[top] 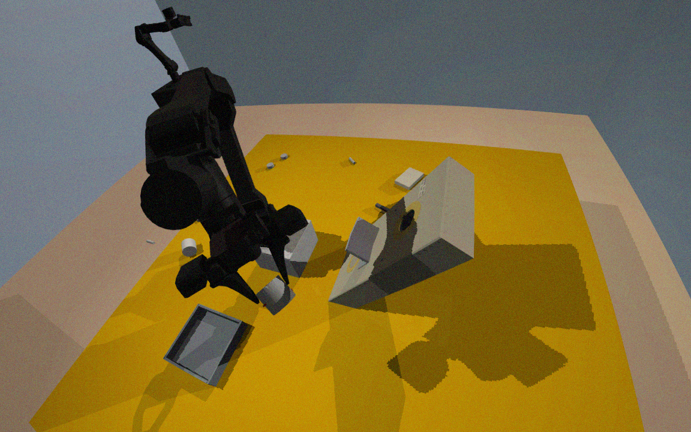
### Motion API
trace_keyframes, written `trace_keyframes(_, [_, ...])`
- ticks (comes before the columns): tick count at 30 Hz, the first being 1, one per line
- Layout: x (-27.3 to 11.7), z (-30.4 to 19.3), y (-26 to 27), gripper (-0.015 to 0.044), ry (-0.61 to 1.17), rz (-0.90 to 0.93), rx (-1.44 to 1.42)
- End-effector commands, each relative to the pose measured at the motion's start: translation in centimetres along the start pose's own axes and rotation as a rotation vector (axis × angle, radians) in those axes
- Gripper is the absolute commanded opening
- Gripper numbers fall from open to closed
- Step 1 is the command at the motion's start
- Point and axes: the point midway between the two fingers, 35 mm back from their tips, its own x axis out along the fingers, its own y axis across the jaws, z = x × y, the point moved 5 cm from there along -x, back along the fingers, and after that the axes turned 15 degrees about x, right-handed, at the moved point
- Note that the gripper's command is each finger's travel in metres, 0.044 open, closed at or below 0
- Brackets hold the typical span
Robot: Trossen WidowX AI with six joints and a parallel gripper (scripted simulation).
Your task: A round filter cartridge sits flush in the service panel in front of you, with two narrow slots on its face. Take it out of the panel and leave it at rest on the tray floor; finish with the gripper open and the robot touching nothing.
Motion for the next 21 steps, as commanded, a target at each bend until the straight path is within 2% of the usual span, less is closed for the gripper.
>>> trace_keyframes(1, [-0.1,0.3,-1.7,0.0,-0.02,-0.052,0.094])
trace_keyframes(14, [-0.8,0.1,-7.7,0.0,-0.08,-0.217,0.399])
trace_keyframes(21, [-0.7,0.0,-8.3,0.0,-0.085,-0.232,0.426])
